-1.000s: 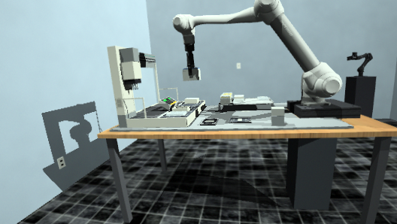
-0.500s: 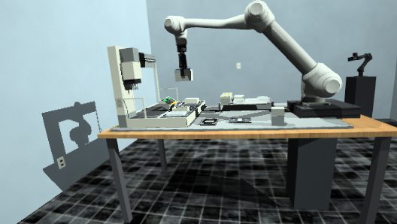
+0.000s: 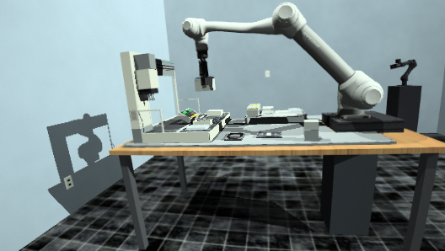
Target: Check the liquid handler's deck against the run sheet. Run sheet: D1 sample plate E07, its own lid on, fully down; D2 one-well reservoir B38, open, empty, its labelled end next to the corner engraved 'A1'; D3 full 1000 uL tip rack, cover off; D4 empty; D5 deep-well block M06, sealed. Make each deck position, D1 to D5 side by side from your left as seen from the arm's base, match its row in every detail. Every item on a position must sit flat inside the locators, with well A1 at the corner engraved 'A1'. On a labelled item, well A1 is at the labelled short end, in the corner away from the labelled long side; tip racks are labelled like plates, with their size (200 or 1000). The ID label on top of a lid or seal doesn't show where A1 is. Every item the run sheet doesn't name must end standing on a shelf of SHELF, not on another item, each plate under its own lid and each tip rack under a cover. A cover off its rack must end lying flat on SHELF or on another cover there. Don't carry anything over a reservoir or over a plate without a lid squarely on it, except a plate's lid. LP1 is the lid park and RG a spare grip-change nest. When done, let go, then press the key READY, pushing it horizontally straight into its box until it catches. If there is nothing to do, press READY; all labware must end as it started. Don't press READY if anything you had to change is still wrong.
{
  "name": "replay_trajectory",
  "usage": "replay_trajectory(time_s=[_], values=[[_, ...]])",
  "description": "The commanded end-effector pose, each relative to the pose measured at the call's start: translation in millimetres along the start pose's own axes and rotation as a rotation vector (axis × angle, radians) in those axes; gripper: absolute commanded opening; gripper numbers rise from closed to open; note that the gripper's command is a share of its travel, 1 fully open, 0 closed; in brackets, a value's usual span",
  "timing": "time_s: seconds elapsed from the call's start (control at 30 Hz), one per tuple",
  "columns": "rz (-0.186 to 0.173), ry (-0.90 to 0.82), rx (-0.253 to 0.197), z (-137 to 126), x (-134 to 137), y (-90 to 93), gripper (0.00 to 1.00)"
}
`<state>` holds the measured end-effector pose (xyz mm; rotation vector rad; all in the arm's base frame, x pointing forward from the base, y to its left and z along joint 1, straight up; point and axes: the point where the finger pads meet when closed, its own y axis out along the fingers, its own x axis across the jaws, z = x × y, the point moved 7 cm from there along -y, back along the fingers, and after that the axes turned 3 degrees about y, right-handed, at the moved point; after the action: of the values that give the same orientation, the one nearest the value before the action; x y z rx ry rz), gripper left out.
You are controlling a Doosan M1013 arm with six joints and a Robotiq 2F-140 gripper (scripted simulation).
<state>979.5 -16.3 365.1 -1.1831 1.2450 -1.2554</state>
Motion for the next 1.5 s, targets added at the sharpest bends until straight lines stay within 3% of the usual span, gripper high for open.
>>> replay_trajectory(time_s=[0.0, 1.47], values=[[0.001, 0.0, 0.002, -0.1, -0.1, -1.7, 0.1], [0.0, 0.0, 0.002, -0.1, 0.0, 3.4, 0.1]])
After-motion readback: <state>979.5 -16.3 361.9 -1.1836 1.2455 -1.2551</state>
